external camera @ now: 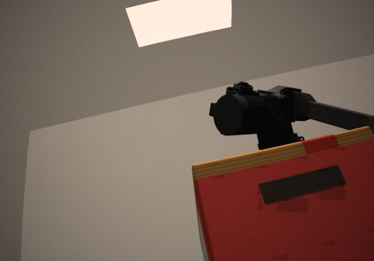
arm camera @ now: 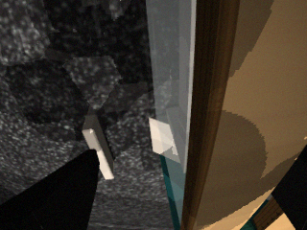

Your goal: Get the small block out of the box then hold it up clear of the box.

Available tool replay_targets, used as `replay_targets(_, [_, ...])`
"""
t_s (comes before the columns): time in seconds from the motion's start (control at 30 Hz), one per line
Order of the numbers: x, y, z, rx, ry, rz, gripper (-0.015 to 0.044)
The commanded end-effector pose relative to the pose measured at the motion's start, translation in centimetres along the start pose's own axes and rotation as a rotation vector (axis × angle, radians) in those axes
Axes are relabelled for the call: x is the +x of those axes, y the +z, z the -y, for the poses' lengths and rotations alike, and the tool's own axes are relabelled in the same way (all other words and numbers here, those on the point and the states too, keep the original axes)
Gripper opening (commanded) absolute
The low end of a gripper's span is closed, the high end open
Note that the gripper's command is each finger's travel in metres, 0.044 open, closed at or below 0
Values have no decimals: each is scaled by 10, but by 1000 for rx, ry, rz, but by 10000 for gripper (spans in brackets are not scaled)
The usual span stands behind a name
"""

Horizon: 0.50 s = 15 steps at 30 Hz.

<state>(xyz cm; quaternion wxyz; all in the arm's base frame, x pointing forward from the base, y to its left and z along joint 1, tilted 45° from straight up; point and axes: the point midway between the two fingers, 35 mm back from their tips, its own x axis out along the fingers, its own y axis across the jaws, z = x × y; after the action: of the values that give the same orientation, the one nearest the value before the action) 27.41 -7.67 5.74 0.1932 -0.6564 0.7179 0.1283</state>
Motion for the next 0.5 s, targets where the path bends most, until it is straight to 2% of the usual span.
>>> replay_targets(0.0, [2,5,-1,6,14,-11,400])
replay_targets(0.47, [5,-3,-1,6,14,-12,400])
